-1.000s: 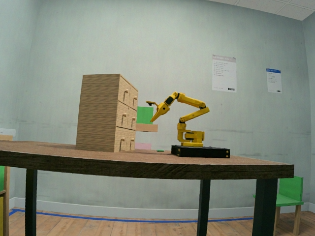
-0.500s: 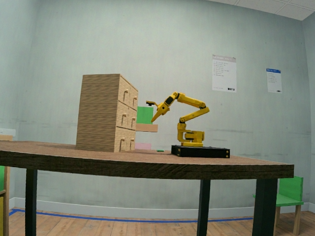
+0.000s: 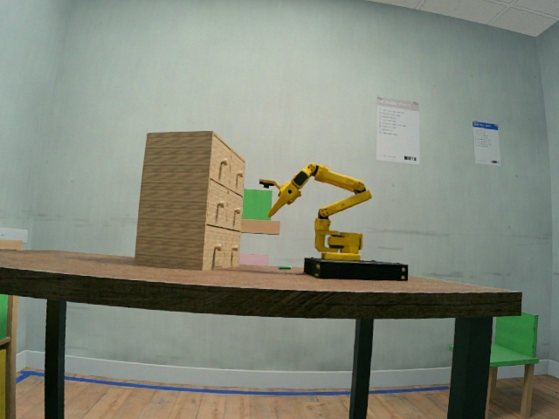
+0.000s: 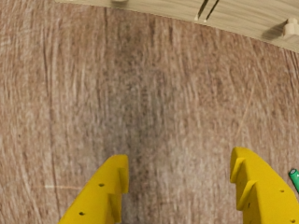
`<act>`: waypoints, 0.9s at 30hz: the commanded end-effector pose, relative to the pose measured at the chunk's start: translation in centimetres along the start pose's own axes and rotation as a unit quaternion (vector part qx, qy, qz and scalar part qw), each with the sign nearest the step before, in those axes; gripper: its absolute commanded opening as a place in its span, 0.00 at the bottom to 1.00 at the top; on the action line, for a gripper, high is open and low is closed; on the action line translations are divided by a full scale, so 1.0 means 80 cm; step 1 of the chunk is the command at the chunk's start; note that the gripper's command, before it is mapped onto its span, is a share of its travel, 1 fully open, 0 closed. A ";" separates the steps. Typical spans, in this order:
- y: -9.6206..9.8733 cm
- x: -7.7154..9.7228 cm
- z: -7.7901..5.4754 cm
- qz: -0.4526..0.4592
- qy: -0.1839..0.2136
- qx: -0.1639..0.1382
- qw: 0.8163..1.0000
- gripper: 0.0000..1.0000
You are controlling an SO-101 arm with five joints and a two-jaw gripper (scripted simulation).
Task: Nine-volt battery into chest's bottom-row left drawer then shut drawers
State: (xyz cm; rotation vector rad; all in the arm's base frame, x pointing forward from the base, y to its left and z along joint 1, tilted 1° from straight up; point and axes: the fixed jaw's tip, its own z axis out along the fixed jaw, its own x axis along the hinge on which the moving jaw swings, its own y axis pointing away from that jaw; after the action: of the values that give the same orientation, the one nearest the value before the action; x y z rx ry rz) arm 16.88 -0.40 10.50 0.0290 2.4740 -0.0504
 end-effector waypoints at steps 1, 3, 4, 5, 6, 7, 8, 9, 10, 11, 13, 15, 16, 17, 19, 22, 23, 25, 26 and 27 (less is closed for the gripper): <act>-0.002 -0.004 -0.002 0.008 -0.010 0.002 1.000 0.21; -0.002 -0.004 -0.002 0.008 -0.010 0.002 1.000 0.21; -0.002 -0.004 -0.002 0.008 -0.010 0.002 1.000 0.21; -0.002 -0.004 -0.002 0.008 -0.010 0.002 1.000 0.21; -0.002 -0.004 -0.002 0.008 -0.010 0.002 1.000 0.21; -0.002 -0.004 -0.002 0.008 -0.010 0.002 1.000 0.21; -0.002 -0.004 -0.002 0.008 -0.010 0.002 1.000 0.21; -0.002 -0.004 -0.002 0.008 -0.010 0.002 1.000 0.21; -0.002 -0.004 -0.002 0.008 -0.010 0.002 1.000 0.21; -0.002 -0.004 -0.002 0.008 -0.010 0.002 1.000 0.21; -0.002 -0.004 -0.002 0.008 -0.010 0.002 1.000 0.21; -0.002 -0.004 -0.002 0.008 -0.010 0.002 1.000 0.21; -0.002 -0.004 -0.002 0.008 -0.010 0.002 1.000 0.21; -0.002 -0.004 -0.002 0.008 -0.010 0.002 1.000 0.21; -0.004 0.000 0.000 0.013 0.012 0.006 1.000 0.22; -0.013 0.014 0.005 0.030 0.077 0.015 0.996 0.24; -0.015 0.019 0.006 0.036 0.099 0.017 0.994 0.24; -0.020 0.029 0.008 0.048 0.142 0.021 0.988 0.26; -0.022 0.033 0.008 0.054 0.164 0.022 0.985 0.26; -0.024 0.038 0.008 0.060 0.185 0.023 0.981 0.27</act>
State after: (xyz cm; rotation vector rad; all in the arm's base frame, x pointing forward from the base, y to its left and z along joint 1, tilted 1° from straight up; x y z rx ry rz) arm 15.53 -1.74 8.74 0.1558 2.7156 -0.0614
